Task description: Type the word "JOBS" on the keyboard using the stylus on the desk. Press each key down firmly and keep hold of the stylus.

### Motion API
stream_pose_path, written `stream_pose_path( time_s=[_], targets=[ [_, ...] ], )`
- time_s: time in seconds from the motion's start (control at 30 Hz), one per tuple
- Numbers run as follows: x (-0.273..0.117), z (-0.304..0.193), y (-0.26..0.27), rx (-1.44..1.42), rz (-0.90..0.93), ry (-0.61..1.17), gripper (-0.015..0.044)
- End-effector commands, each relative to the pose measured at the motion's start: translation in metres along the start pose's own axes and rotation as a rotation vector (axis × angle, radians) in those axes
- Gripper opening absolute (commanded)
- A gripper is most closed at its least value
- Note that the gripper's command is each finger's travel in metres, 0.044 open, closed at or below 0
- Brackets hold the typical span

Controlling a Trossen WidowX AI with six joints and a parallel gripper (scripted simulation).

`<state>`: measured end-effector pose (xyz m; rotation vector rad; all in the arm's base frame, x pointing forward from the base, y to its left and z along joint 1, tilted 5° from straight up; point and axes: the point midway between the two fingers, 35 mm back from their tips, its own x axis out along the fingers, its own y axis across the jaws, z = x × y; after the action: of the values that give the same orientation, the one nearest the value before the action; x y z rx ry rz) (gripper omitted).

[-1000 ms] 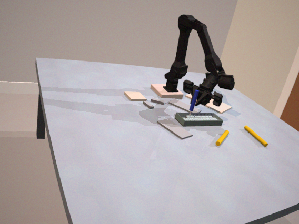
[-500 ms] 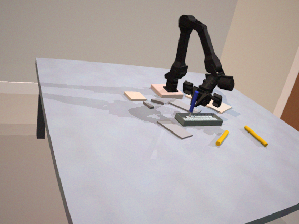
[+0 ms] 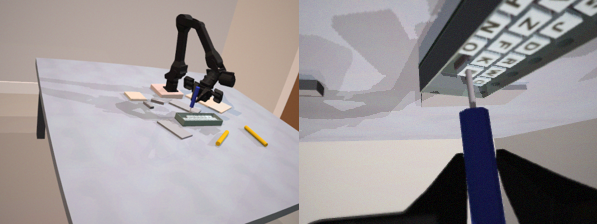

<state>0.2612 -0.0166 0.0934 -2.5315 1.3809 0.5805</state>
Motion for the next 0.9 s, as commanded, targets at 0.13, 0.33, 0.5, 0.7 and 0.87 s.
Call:
stream_pose_path(
  time_s=[0.13, 0.33, 0.5, 0.7, 0.87],
  targets=[
    [-0.008, -0.015, -0.001, 0.013, -0.005, 0.005, 0.0081],
    [-0.008, -0.015, -0.001, 0.013, -0.005, 0.005, 0.0081],
    [-0.007, -0.013, 0.0, 0.005, -0.003, -0.001, 0.0078],
    [-0.003, -0.015, -0.001, 0.007, -0.003, -0.002, 0.0],
    [0.01, -0.026, -0.003, 0.01, -0.004, 0.001, 0.0]
  ],
)
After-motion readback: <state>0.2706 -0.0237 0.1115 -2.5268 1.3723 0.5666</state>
